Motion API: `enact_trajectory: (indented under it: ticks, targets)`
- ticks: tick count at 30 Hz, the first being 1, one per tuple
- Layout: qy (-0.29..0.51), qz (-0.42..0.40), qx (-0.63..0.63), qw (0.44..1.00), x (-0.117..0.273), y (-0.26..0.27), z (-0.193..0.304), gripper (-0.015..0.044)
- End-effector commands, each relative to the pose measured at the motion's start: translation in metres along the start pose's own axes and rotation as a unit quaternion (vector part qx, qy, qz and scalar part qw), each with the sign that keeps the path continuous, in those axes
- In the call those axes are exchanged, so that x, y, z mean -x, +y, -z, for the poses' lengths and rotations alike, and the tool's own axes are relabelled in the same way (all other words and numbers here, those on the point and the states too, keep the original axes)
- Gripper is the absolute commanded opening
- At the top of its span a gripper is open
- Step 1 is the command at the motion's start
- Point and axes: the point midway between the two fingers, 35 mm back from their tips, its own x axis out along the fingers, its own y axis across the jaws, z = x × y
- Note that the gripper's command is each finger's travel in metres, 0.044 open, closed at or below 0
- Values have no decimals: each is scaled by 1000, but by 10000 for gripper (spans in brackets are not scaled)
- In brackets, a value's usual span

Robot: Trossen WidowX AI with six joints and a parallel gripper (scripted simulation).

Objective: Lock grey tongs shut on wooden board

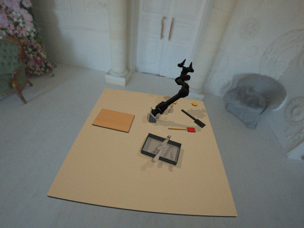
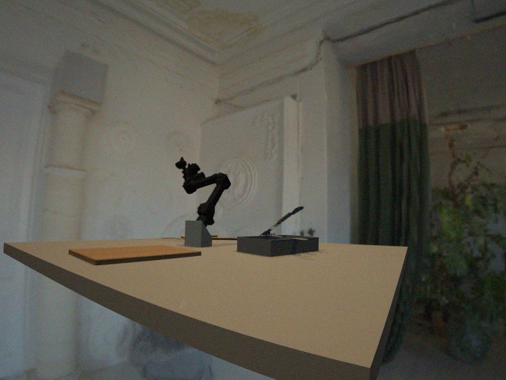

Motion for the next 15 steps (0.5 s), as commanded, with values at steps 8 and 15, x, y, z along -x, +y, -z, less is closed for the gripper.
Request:
enact_trajectory:
  ticks: [8, 15]
  targets:
    - [20, -36, -24, 999, -13, 41, 6, 242]
    - [40, -107, -55, 992, -28, 118, 4, 59]
